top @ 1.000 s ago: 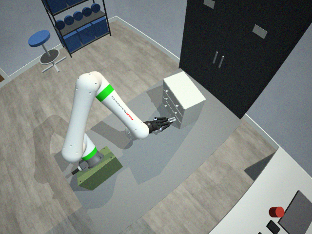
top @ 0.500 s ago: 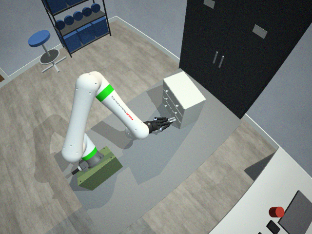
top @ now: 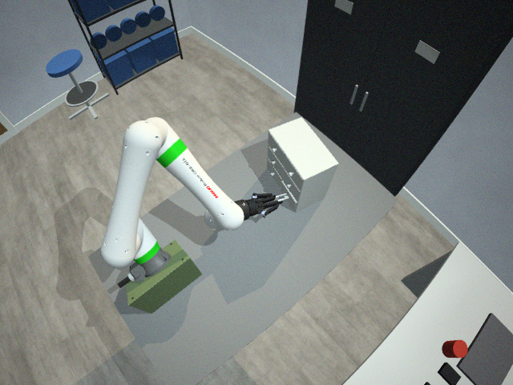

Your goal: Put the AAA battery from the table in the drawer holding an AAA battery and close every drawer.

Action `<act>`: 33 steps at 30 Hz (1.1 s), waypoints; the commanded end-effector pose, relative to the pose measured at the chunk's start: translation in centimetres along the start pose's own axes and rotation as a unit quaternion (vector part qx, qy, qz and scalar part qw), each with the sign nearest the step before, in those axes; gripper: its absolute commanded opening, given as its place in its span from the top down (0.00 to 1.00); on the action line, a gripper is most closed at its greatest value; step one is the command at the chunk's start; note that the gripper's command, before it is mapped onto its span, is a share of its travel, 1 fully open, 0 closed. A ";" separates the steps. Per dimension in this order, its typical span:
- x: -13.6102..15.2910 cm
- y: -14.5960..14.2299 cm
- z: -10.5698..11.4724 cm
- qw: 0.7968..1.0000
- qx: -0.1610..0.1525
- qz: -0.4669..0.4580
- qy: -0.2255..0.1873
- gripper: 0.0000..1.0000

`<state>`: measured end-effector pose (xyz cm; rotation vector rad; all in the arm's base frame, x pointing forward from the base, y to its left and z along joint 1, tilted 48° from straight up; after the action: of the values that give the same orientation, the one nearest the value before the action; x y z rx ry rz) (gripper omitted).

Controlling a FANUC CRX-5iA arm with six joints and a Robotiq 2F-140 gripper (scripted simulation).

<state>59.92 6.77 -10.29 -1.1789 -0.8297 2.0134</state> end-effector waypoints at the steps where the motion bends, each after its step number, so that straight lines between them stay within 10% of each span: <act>1: 0.1 0.0 0.2 1.000 0.000 0.000 0.000 0.92; 33: 1.3 0.1 3.7 1.000 0.000 0.000 0.000 0.92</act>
<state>56.40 7.01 -9.65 -1.1789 -0.8297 2.0134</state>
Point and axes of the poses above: the point where the finger pads meet when closed, its own z axis back along the fingers, its own y axis across the jaws, x = y × z, the point moved 5 cm from there along z, back along the fingers, and after that the axes turned 6 degrees about -z, right-handed, at the moved point
